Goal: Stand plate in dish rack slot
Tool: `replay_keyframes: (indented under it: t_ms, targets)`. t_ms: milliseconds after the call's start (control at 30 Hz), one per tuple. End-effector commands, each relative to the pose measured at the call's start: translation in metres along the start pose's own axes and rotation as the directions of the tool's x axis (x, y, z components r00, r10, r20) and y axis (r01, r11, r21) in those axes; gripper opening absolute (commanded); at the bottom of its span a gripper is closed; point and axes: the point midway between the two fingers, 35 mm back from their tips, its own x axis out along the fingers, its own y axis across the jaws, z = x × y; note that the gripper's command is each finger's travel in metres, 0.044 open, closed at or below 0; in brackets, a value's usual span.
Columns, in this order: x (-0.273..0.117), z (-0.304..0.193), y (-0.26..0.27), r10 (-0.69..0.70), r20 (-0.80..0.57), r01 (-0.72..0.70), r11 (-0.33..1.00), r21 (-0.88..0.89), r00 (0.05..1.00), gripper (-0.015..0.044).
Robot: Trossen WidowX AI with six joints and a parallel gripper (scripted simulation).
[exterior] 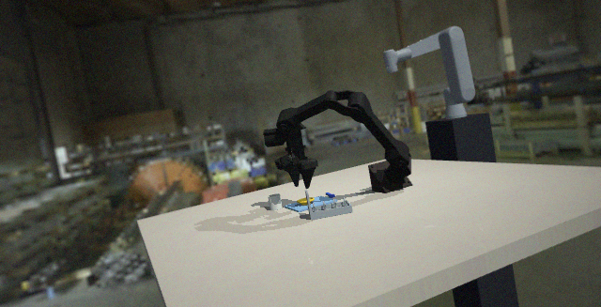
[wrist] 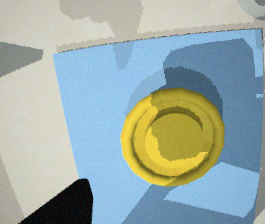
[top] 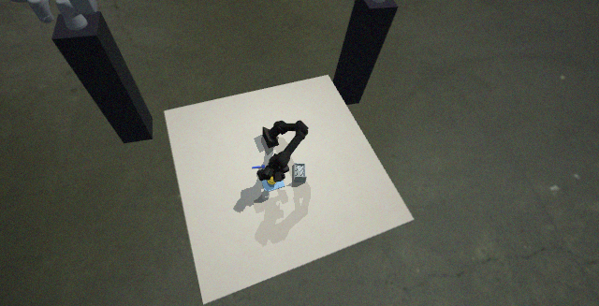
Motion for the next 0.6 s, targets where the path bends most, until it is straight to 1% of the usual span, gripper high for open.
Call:
replay_keyframes:
  t_ms: [0,567]
  targets:
    - [0.008,-0.001,0.000,0.002,-0.007,-0.002,1.000,0.000,1.000,0.0400]
    - [0.036,-0.002,-0.001,0.003,-0.007,-0.003,1.000,0.000,1.000,0.0400]
